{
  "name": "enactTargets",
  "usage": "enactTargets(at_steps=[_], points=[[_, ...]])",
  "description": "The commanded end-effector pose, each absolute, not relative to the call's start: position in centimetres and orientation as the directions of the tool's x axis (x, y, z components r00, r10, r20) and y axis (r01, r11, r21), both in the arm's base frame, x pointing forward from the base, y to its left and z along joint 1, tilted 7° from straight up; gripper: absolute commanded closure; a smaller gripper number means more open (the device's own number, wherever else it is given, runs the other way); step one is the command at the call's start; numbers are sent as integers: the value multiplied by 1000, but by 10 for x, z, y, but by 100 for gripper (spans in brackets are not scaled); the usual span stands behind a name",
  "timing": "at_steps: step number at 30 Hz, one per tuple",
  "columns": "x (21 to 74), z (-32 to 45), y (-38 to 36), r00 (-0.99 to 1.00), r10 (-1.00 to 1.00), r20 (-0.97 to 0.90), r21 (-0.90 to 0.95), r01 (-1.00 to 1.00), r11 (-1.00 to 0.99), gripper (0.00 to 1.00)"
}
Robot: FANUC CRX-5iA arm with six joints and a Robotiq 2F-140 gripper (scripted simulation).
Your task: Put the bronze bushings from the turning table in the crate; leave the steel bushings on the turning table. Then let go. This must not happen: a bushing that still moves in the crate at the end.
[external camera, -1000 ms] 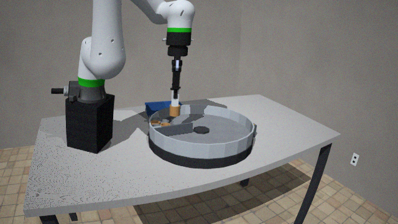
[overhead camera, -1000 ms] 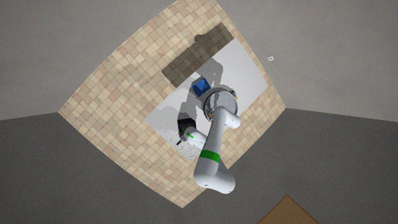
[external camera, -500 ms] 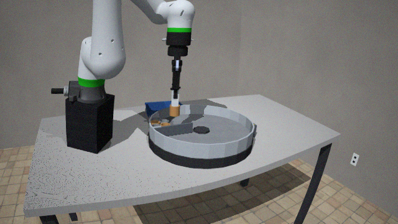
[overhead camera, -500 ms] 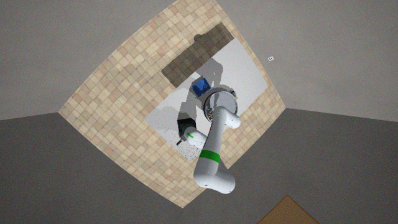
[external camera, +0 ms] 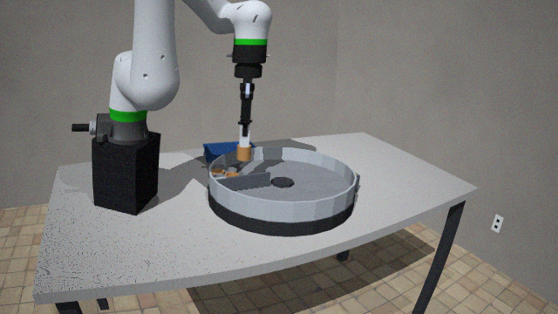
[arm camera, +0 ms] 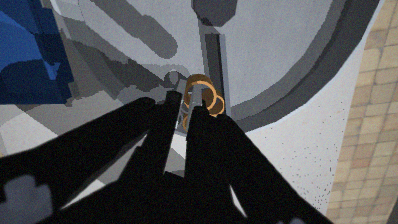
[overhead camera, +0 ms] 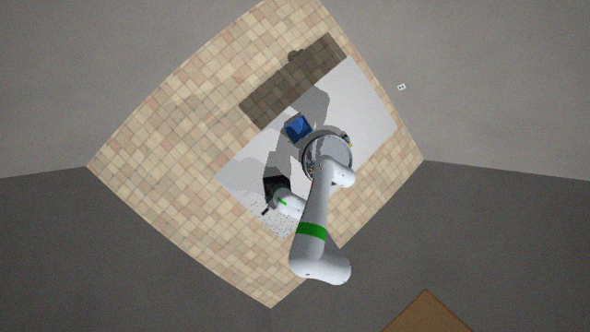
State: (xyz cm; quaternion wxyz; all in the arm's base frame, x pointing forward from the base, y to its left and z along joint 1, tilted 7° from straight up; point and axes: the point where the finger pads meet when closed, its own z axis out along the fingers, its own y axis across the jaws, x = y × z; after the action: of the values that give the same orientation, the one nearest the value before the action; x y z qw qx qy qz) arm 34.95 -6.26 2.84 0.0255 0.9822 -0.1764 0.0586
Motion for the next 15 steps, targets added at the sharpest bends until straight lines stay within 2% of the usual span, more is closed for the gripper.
enactTargets(at_steps=[1,7,15], points=[[354,28,-46,930,-344,125,30,-350,-936,100],[363,26,-9,930,-344,125,30,-350,-936,100],[385,22,79,930,-344,125,30,-350,-936,100]])
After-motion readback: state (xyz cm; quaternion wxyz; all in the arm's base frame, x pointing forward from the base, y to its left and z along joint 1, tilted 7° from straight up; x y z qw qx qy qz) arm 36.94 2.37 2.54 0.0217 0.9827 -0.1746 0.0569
